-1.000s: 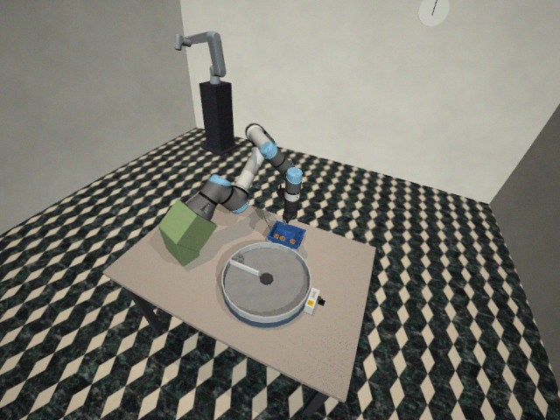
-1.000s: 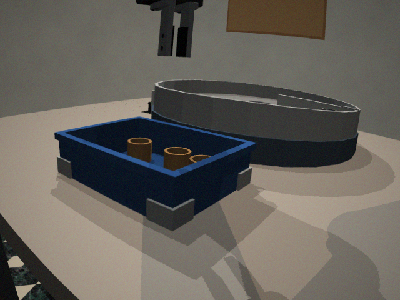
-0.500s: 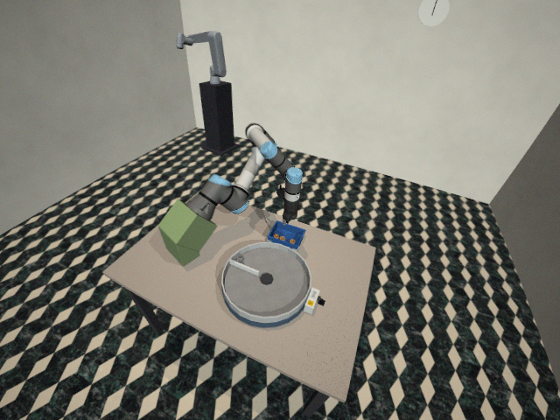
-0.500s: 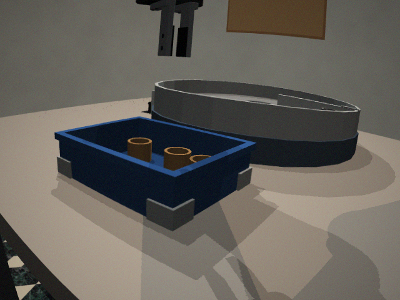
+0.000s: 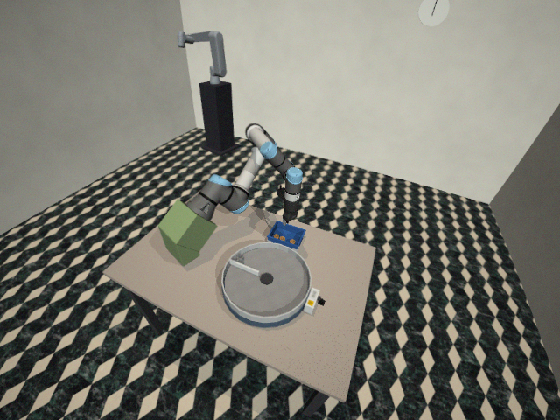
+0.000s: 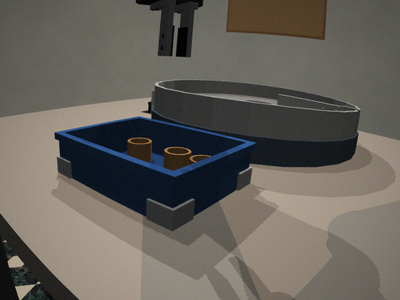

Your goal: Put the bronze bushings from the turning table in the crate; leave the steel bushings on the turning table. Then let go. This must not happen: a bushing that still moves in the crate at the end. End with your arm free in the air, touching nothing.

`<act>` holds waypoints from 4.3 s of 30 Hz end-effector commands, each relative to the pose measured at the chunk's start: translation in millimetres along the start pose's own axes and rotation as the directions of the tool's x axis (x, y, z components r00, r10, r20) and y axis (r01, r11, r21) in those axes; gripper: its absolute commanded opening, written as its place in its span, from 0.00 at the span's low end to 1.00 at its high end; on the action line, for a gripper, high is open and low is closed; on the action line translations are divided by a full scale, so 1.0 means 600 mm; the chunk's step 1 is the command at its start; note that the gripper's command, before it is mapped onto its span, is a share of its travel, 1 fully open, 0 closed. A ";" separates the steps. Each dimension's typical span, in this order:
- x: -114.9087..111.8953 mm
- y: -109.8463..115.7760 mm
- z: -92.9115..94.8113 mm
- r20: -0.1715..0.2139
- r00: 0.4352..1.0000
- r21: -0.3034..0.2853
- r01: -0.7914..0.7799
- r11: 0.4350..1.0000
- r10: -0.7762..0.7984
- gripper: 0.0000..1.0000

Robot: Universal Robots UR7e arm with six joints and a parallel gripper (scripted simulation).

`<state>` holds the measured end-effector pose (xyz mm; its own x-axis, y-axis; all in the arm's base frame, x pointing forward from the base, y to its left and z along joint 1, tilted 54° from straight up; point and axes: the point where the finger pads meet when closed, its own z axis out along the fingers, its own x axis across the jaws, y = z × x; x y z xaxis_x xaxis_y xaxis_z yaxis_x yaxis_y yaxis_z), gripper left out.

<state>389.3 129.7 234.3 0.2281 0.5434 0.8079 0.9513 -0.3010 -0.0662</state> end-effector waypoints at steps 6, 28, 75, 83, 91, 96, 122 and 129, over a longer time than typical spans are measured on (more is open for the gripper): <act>0.000 0.000 0.000 0.000 1.000 -0.001 0.000 1.000 0.000 0.42; 0.000 0.000 0.000 0.000 1.000 -0.001 0.000 1.000 0.000 1.00; 0.004 0.005 -0.028 -0.002 0.981 0.002 0.196 0.981 -0.196 1.00; 0.007 0.010 -0.055 -0.003 0.925 0.004 0.379 0.925 -0.379 1.00; 0.007 0.010 -0.055 -0.003 0.925 0.004 0.379 0.925 -0.379 1.00; 0.007 0.010 -0.054 -0.001 0.927 0.003 0.375 0.927 -0.375 1.00; 0.007 0.010 -0.054 -0.001 0.927 0.003 0.376 0.927 -0.376 1.00; 0.007 0.010 -0.054 -0.001 0.927 0.003 0.376 0.927 -0.376 1.00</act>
<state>389.3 104.9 256.4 -0.1459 0.6153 0.7747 0.9681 -0.0723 0.2398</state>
